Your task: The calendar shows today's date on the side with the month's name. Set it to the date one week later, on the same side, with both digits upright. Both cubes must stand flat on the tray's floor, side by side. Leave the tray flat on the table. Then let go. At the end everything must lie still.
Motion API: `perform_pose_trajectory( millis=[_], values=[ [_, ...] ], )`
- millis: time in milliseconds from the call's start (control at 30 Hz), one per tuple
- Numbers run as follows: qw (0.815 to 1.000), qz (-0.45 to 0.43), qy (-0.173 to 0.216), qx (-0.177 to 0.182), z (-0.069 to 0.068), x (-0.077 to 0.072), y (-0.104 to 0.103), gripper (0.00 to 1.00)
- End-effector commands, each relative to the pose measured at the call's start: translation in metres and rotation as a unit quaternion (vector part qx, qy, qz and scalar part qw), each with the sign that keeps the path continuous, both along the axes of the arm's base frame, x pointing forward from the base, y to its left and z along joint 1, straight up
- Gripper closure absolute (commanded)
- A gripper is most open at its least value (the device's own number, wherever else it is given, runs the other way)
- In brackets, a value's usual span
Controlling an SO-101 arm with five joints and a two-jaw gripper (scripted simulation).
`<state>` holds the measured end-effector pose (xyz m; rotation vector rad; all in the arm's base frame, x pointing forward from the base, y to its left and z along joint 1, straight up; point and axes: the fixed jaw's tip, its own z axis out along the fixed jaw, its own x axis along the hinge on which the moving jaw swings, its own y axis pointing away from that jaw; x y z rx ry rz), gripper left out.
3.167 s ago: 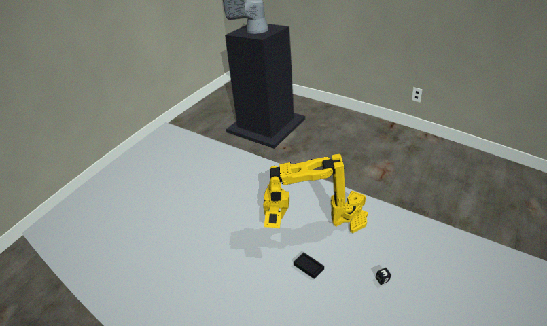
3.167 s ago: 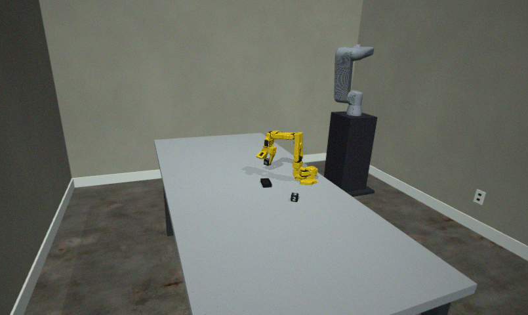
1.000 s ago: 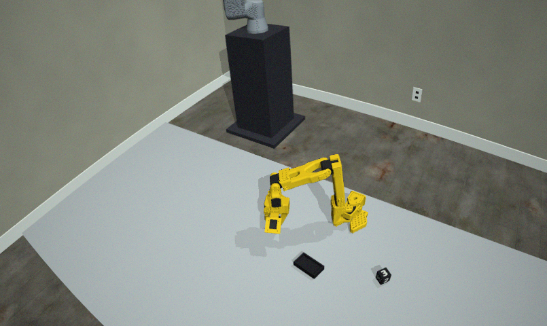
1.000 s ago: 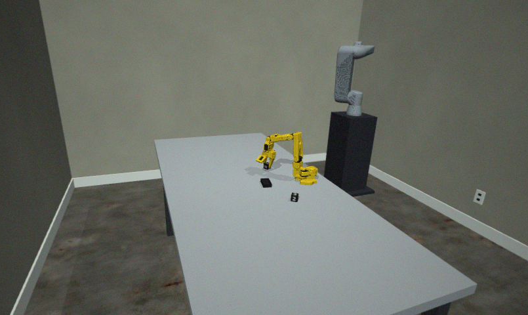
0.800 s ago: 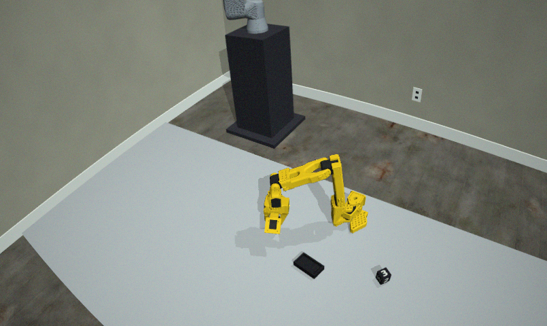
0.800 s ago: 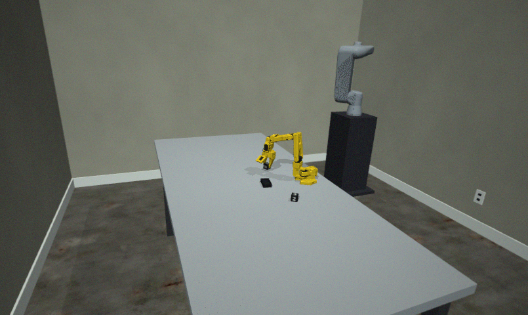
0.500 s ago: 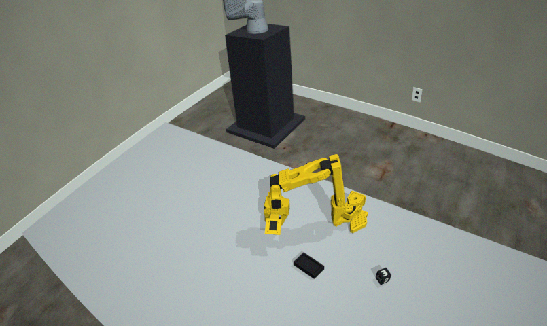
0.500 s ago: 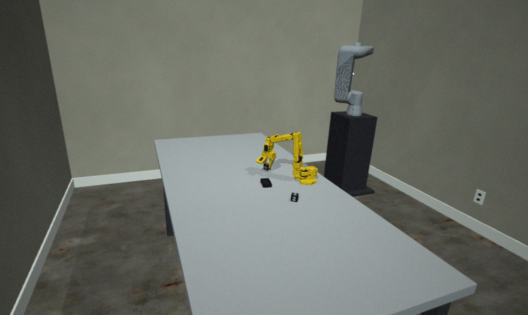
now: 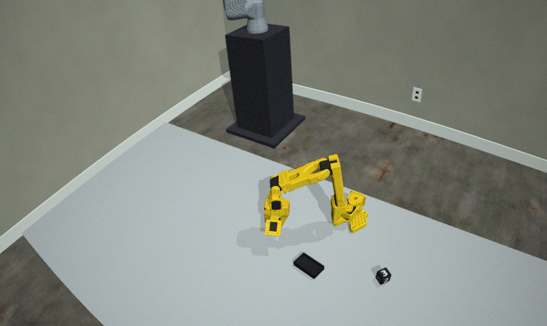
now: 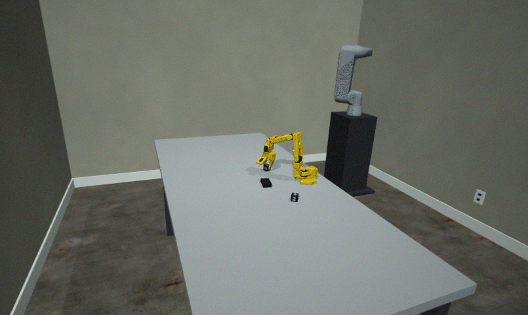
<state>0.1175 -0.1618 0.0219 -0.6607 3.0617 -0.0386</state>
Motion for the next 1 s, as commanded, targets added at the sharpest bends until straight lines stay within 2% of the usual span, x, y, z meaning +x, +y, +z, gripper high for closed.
perform_pose_trajectory(
  millis=[0,967],
  values=[
    [1.0,0.0,-0.01,-0.013,0.001,0.0018,-0.0042,1.0],
    [1.0,0.0,-0.01,-0.013,-0.0037,0.0019,-0.0043,0.98]
  ],
)
